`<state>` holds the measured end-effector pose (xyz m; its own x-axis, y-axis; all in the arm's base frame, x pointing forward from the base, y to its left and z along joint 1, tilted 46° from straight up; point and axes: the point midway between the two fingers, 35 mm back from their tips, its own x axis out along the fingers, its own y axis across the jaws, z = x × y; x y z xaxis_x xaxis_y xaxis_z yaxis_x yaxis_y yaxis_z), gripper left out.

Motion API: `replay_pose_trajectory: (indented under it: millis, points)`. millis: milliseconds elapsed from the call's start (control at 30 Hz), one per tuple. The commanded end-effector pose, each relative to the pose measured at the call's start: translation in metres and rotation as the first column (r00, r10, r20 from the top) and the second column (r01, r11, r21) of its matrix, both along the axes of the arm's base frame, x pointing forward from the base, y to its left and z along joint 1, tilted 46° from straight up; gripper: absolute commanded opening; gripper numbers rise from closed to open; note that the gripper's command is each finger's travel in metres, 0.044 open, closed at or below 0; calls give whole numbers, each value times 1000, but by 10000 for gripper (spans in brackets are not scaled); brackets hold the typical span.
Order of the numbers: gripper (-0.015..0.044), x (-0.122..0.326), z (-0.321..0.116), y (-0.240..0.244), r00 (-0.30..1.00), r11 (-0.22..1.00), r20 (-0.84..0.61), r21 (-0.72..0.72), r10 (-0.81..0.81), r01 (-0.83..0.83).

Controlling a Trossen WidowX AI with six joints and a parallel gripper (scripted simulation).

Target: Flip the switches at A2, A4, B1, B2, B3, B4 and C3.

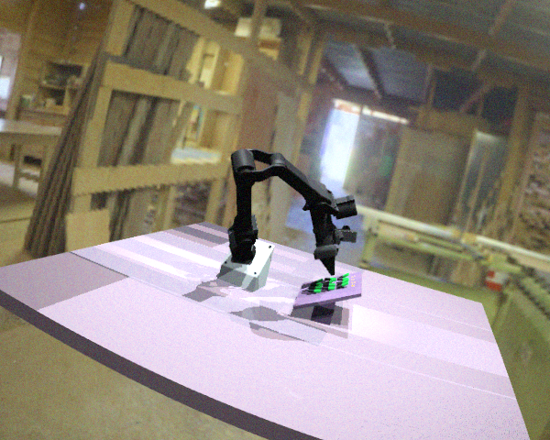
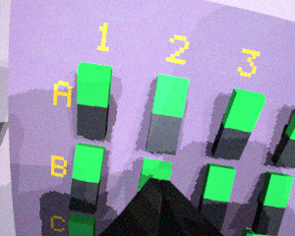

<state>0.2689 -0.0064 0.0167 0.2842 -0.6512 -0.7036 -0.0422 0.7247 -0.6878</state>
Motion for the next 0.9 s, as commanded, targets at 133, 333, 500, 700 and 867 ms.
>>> replay_pose_trajectory:
  millis: [133,333,500,700,867]
  points:
    - [0,0,-9,-8,1000,1000,-13,-11,1,-1]
    - [0,0,-9,-8,1000,1000,-13,-11,1,-1]
    - [0,0,-9,-8,1000,1000,-13,-11,1,-1]
    - [0,0,-9,-8,1000,1000,-13,-11,1,-1]
    - [0,0,-9,-8,1000,1000,-13,-11,1,-1]
